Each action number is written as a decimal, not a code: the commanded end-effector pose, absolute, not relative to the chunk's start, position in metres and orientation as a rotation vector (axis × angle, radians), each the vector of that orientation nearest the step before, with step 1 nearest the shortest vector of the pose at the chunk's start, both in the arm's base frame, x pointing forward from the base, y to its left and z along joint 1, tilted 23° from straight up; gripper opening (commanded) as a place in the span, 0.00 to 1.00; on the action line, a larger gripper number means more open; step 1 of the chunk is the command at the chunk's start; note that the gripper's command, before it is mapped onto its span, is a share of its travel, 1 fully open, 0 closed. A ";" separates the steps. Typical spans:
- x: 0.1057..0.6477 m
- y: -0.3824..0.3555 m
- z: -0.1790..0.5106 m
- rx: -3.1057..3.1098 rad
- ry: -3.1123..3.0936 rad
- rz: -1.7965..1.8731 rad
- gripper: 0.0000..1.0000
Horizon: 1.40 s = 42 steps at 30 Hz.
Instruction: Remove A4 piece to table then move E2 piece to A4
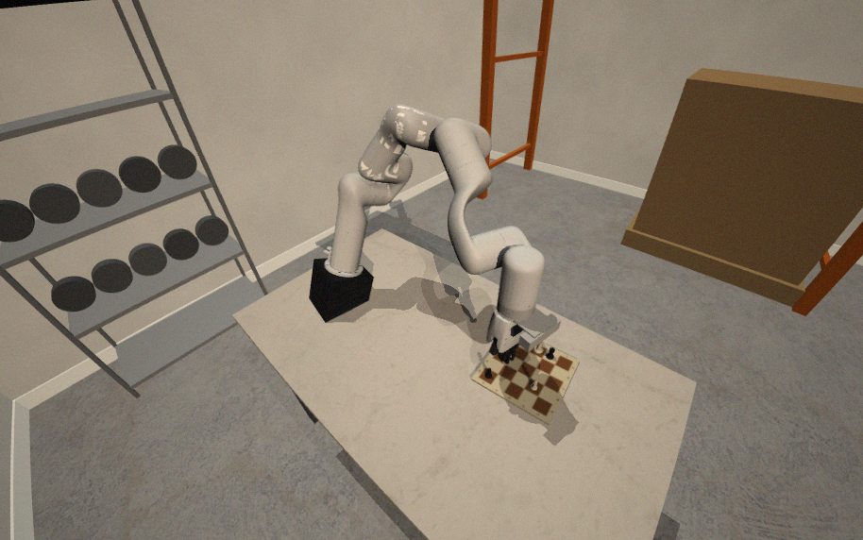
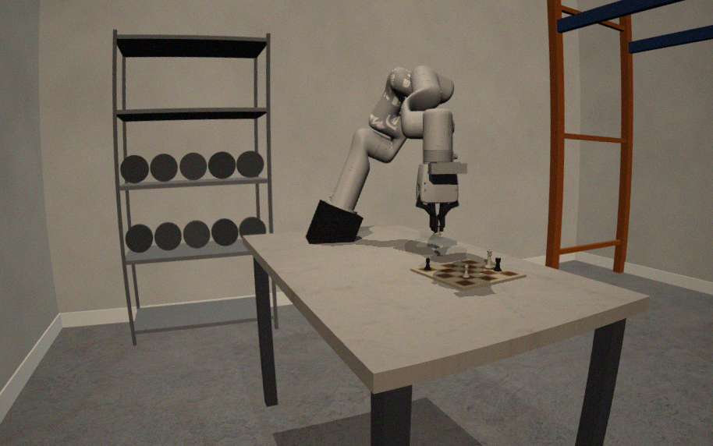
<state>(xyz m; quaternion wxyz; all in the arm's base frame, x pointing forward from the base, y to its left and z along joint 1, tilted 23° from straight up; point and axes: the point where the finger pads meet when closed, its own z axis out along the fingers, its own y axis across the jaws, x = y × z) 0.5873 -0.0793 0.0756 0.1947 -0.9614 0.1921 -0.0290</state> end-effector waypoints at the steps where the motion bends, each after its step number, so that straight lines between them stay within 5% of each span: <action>1: 0.588 -0.080 0.078 -2.695 0.539 -0.084 0.00; 24: 0.589 -0.078 0.079 -2.716 0.437 -0.105 0.00; 42: 0.599 -0.066 0.084 -2.764 -0.206 -0.228 0.00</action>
